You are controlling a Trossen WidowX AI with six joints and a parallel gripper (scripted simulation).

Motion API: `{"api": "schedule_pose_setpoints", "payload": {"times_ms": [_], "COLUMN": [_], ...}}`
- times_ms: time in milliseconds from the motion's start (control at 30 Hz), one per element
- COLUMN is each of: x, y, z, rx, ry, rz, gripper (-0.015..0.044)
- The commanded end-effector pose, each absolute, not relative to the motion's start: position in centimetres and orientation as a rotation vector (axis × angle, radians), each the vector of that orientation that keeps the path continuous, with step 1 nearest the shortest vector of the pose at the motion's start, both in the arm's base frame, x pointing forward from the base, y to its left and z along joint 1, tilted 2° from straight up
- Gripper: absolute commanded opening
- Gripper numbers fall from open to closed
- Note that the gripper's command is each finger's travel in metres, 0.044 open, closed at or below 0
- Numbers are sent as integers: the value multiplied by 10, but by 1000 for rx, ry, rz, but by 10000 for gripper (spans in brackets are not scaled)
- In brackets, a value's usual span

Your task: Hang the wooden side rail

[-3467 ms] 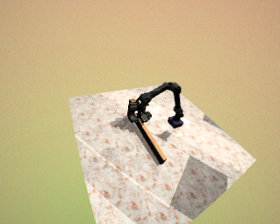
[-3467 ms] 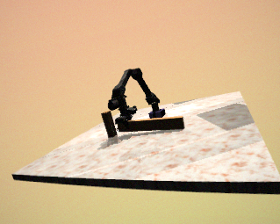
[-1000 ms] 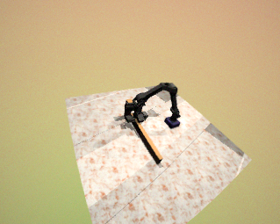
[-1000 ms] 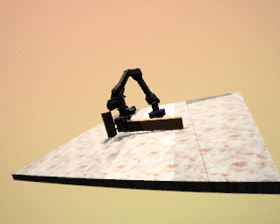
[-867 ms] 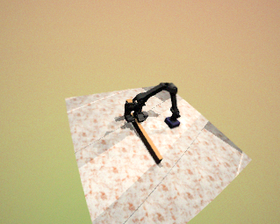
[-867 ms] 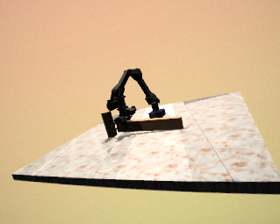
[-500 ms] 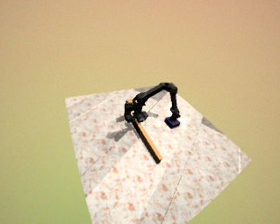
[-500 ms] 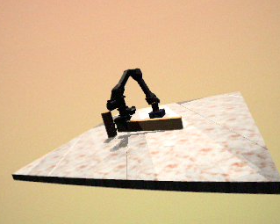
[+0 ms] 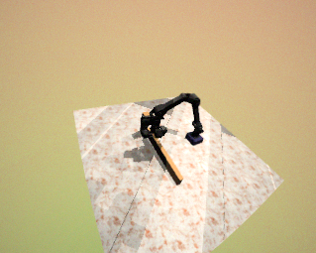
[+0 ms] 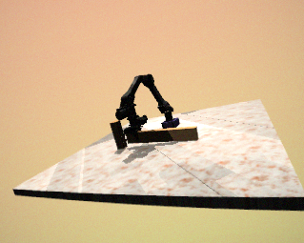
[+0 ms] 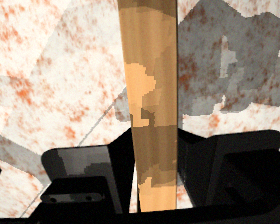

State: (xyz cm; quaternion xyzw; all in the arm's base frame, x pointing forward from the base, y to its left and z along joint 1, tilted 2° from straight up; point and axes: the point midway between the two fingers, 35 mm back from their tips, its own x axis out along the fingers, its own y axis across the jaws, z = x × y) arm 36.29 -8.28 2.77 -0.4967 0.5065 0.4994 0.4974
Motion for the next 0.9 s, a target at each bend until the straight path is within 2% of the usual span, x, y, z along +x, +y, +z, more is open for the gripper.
{"api": "schedule_pose_setpoints", "payload": {"times_ms": [0, 867], "x": [365, 366], "y": [-84, -87], "z": [31, 32], "rx": [-1213, -1213], "ry": [1223, 1223], "rz": [1205, 1205], "gripper": [0, 0]}}
